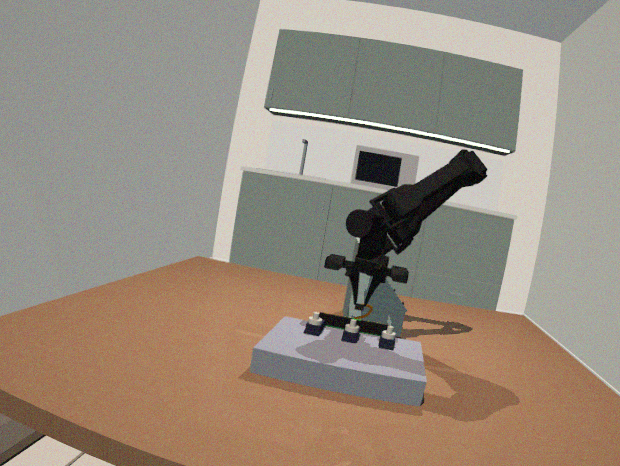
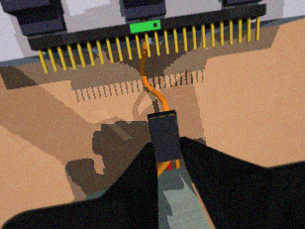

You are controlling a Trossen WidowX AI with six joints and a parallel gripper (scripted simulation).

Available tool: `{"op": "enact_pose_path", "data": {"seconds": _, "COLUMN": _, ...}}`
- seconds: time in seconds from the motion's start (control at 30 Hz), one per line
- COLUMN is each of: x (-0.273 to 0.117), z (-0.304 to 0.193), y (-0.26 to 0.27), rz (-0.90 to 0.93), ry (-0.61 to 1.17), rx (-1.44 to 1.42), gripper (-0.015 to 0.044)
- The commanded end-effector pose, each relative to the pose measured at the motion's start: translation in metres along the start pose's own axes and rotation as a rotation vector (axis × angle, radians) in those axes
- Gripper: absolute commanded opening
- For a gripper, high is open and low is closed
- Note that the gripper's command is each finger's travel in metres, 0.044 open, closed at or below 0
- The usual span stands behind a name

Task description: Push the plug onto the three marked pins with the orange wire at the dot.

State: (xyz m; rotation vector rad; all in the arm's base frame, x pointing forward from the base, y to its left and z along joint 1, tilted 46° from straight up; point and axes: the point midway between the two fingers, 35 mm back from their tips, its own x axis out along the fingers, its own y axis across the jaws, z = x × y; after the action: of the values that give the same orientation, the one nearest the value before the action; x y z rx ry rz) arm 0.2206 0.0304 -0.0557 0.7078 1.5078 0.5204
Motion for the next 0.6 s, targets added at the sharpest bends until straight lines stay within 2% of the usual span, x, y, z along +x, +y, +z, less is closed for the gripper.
{"op": "enact_pose_path", "data": {"seconds": 0.0, "x": 0.018, "z": -0.006, "y": 0.002, "rz": 0.008, "ry": 0.013, "rx": 0.008, "gripper": 0.0}}
{"op": "enact_pose_path", "data": {"seconds": 0.57, "x": 0.013, "z": 0.031, "y": 0.002, "rz": 0.008, "ry": 0.012, "rx": 0.006, "gripper": 0.0}}
